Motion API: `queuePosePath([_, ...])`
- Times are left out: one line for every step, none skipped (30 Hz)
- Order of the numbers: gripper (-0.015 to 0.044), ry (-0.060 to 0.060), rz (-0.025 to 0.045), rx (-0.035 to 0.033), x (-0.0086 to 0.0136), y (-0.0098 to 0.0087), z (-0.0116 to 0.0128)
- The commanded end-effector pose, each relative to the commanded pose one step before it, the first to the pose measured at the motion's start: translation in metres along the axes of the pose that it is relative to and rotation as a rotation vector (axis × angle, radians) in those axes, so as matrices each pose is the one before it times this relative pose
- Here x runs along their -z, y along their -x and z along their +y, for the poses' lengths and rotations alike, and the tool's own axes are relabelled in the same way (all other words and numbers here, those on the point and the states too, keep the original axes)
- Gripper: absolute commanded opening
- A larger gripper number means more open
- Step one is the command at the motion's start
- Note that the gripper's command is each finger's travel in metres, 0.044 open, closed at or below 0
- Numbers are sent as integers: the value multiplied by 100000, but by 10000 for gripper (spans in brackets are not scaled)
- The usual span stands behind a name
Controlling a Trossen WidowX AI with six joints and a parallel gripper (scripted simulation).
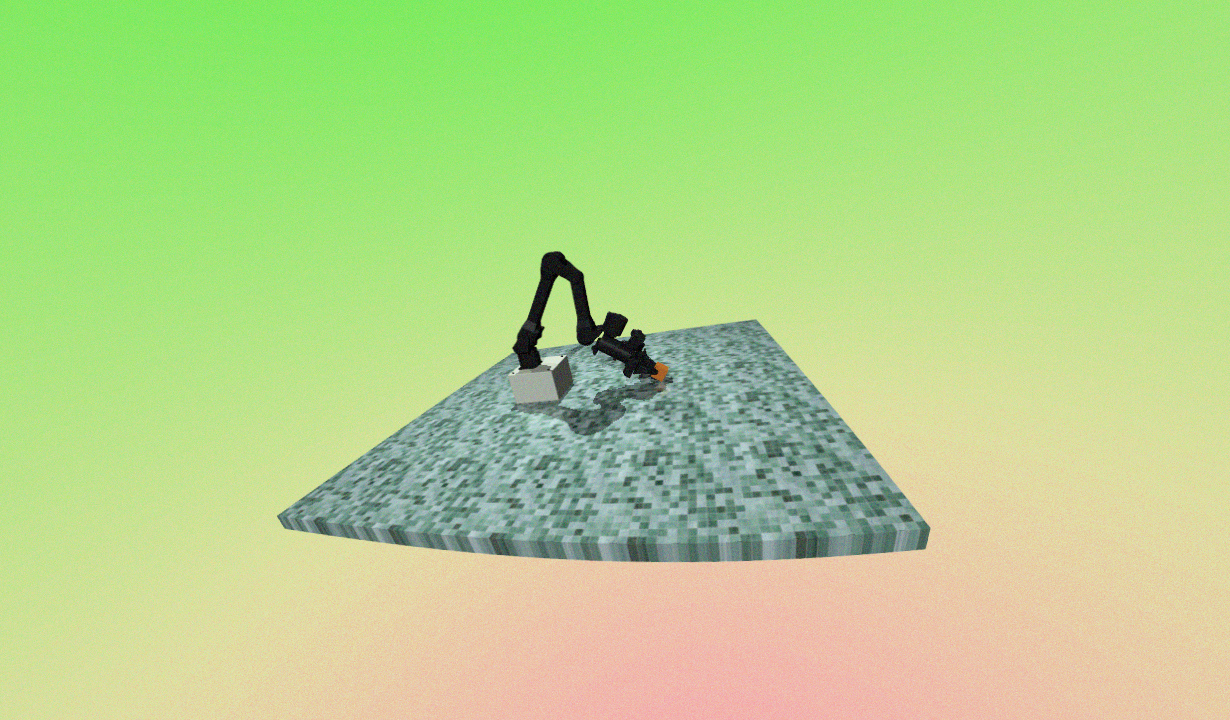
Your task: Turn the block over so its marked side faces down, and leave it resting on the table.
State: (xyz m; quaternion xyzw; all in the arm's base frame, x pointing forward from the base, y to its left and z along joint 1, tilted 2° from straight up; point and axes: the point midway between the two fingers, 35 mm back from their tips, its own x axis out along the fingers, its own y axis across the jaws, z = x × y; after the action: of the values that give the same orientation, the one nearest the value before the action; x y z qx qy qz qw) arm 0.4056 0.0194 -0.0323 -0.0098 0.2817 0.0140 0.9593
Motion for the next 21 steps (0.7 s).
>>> queuePosePath([0,590,-3427,595,1082,504,-120])
queuePosePath([0,2,-1432,11,23,126,-6])
queuePosePath([0,2,-1431,11,17,137,-6])
queuePosePath([0,2,-1430,12,9,148,-7])
queuePosePath([0,1,-1166,10,2,129,-6])
queuePosePath([0,1,-700,6,-2,81,-3])
queuePosePath([0,0,-233,2,-1,27,-1])
queuePosePath([0,0,-243,0,-19,15,0])
queuePosePath([0,0,-728,0,-59,45,0])
queuePosePath([0,0,-1092,0,-90,70,0])
queuePosePath([0,0,-728,0,-61,48,0])
queuePosePath([0,0,-243,0,-21,16,0])
queuePosePath([0,0,0,0,0,0,0])
queuePosePath([0,0,0,0,0,0,0])
queuePosePath([0,0,0,0,0,0,0])
queuePosePath([0,0,0,0,0,0,0])
queuePosePath([0,0,0,0,0,0,0])
queuePosePath([0,0,0,0,0,0,0])
queuePosePath([0,0,0,0,0,0,0])
queuePosePath([0,0,0,0,0,0,0])
queuePosePath([0,0,0,0,0,0,0])
